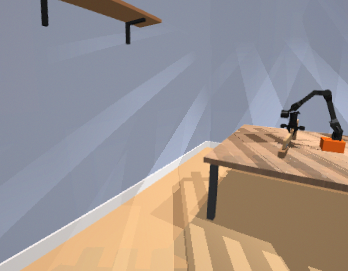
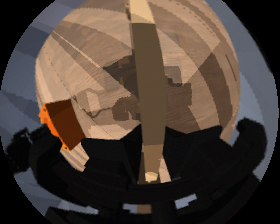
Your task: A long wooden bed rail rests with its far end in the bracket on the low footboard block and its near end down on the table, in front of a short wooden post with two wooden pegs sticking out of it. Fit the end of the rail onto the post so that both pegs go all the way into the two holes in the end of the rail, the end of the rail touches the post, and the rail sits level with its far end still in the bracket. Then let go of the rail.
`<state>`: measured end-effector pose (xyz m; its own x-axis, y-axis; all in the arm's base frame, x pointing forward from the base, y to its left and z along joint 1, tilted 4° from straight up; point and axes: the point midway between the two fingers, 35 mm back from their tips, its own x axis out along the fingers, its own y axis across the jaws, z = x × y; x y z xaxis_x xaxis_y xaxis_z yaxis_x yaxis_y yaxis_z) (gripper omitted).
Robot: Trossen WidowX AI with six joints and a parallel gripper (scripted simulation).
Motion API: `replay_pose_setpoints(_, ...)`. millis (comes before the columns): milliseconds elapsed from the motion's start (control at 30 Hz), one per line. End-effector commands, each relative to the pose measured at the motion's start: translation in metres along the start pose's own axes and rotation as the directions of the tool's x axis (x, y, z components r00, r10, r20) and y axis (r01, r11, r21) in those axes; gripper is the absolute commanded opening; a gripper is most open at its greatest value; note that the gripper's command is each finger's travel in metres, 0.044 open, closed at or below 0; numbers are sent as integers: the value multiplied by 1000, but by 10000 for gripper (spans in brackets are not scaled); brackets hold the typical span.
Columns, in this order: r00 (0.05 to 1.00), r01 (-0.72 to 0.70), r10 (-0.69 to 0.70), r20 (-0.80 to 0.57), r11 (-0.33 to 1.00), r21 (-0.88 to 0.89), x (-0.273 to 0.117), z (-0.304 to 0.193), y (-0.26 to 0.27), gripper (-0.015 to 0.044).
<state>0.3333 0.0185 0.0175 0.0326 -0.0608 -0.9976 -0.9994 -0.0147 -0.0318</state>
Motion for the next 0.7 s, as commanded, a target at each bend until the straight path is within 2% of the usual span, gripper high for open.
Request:
replay_pose_setpoints(0, 1000, 6, -6, 1, 1000, 2, -3, 0, 0, 0)
replay_pose_setpoints(667, 1000, 6, -6, 1, 1000, 2, -3, -2, 1, 0)
